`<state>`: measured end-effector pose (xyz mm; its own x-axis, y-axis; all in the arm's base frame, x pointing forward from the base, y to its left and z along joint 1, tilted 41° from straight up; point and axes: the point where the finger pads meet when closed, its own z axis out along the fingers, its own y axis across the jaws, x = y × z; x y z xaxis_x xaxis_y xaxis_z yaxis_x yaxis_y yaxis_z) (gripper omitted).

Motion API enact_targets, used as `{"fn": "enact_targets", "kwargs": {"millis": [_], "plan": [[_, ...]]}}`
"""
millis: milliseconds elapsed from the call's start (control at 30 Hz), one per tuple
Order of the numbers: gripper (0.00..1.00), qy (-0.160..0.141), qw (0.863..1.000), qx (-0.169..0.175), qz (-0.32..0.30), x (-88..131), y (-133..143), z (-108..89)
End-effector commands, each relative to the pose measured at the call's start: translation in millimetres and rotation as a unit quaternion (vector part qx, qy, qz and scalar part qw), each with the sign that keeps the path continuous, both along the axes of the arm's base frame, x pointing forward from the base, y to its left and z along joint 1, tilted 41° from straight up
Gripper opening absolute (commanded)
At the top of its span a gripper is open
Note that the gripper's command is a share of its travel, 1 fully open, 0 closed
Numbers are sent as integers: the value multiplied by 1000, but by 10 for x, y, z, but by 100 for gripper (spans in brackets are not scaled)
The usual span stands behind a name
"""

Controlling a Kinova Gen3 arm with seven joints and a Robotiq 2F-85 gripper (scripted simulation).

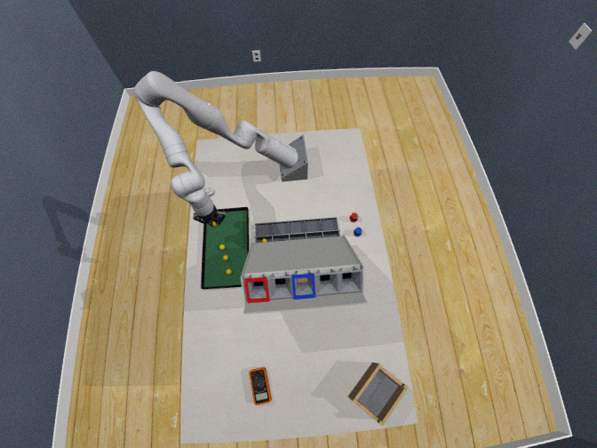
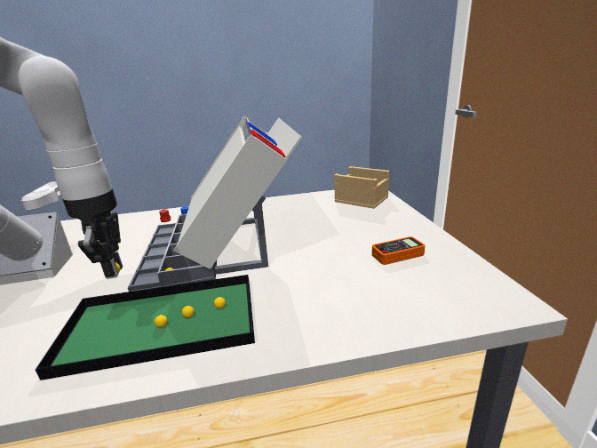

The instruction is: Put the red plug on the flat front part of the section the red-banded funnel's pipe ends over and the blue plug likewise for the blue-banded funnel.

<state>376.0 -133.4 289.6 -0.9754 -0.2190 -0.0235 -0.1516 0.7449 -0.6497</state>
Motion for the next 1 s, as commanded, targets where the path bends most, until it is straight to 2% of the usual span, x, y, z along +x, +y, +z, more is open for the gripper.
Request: {"fn": "enact_targets", "kwargs": {"millis": [0, 33, 67, 600, 633, 733, 867, 967], "plan": [[0, -2, 1000, -2, -3, -2, -3, 26], [0, -2, 1000, -2, -3, -2, -3, 26], [0, -1, 1000, -2, -3, 489, 388, 331], [0, -1, 1000, -2, -3, 494, 392, 334], [0, -8, 1000, 0, -1, 543, 1082, 197], [0, -8, 1000, 0, -1, 544, 1247, 161], [0, -8, 1000, 0, -1, 577, 1865, 32], [0, -8, 1000, 0, -1, 577, 1865, 32]]}}
